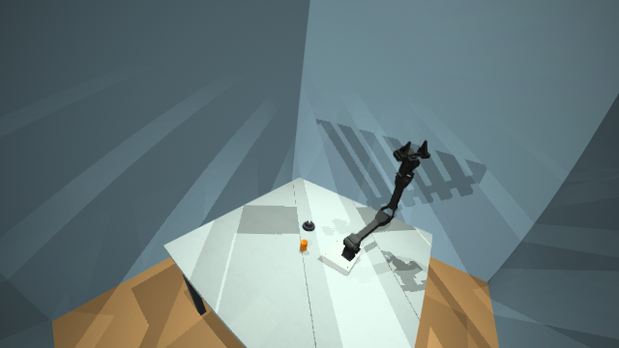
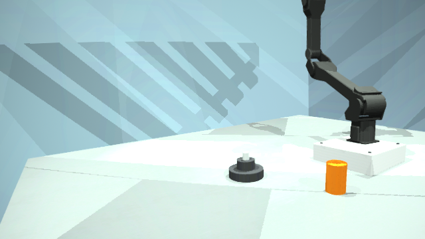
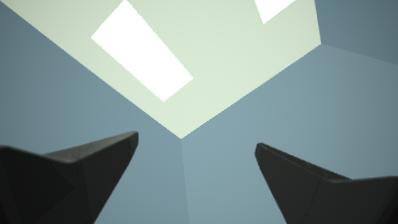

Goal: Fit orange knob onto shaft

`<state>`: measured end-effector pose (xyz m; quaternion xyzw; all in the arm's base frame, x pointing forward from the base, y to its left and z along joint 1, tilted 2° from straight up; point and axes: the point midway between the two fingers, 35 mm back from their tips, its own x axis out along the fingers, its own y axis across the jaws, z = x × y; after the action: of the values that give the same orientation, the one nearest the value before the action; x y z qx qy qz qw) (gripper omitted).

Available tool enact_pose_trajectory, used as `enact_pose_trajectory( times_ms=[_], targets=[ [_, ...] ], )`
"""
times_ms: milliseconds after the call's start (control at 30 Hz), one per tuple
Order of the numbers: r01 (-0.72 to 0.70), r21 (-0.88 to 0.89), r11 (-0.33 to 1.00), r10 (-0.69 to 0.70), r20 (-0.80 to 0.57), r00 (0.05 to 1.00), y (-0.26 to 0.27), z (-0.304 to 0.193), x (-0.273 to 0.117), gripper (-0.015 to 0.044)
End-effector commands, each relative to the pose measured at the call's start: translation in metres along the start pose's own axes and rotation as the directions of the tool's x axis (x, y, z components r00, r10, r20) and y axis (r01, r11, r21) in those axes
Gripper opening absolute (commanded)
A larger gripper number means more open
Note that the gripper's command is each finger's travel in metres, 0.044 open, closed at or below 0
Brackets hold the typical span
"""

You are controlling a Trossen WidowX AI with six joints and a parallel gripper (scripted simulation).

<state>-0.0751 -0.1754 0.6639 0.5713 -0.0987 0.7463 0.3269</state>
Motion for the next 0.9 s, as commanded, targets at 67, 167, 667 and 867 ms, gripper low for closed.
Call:
enact_pose_trajectory(
  times_ms=[67, 167, 667, 867],
  targets=[
    [0.197, -0.023, 0.98, -0.197, -0.042, 0.979, -0.068, -0.03, 0.029, 0.044],
    [0.298, -0.028, 0.954, -0.299, -0.051, 0.953, -0.104, -0.042, 0.038, 0.044],
    [0.788, -0.044, 0.614, -0.789, -0.052, 0.612, -0.315, -0.08, 0.031, 0.044],
    [0.928, -0.063, 0.366, -0.93, -0.037, 0.365, -0.405, -0.084, -0.007, 0.044]
  ],
)
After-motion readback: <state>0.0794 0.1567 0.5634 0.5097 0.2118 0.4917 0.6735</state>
